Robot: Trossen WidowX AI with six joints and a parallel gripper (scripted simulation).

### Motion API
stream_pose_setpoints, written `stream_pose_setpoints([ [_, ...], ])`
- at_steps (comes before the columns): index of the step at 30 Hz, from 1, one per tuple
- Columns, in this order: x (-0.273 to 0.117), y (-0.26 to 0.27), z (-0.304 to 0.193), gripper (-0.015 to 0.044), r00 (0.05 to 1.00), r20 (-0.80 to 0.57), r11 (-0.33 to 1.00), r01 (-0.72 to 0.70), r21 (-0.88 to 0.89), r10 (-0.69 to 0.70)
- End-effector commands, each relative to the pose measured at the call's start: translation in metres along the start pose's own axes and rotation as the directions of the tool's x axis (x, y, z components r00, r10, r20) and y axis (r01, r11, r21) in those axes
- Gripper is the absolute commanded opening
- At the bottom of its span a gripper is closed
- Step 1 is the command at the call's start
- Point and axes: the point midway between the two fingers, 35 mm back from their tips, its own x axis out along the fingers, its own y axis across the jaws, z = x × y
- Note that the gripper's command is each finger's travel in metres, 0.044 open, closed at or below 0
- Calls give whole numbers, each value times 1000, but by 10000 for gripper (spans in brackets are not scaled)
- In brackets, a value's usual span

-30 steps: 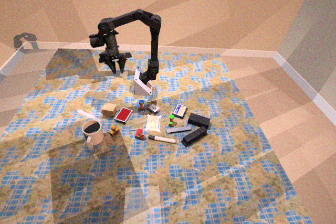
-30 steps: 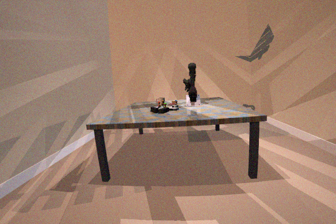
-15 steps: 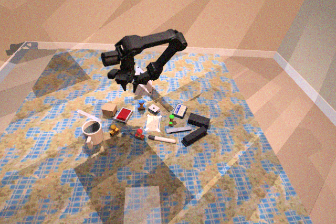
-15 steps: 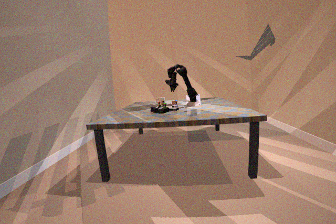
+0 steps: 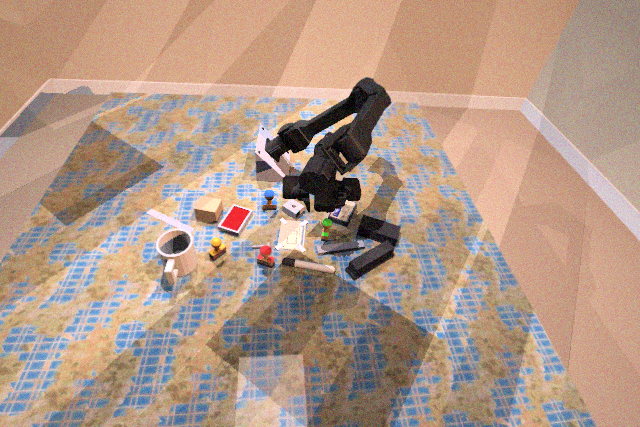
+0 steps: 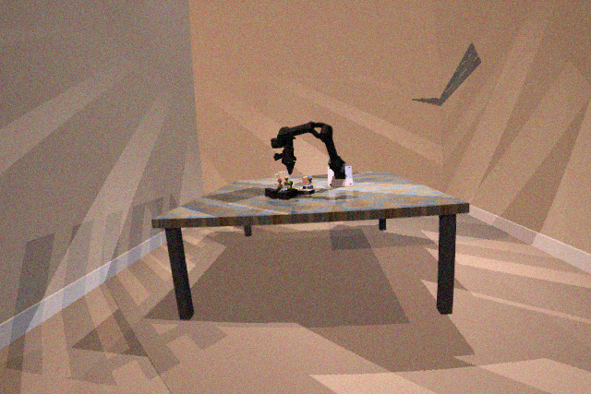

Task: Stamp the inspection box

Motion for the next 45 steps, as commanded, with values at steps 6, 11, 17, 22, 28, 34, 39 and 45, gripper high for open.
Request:
stream_pose_setpoints([
  [6, 5, 30, 0, 216, 1000, -3, 999, -7, -38, 7],
  [11, 7, 30, 0, 216, 1000, -3, 999, -6, -38, 6],
  [17, 17, 29, 1, 216, 1000, -2, 999, -4, -38, 4],
  [22, 25, 29, 2, 216, 1000, -2, 999, -3, -38, 3],
  [28, 35, 29, 2, 216, 1000, -2, 999, -3, -38, 3],
  [34, 44, 29, 2, 216, 1000, -2, 999, -3, -38, 3],
  [39, 52, 29, 1, 216, 1000, -2, 999, -4, -39, 4],
  [45, 62, 30, 1, 216, 1000, -1, 999, -5, -39, 5],
])
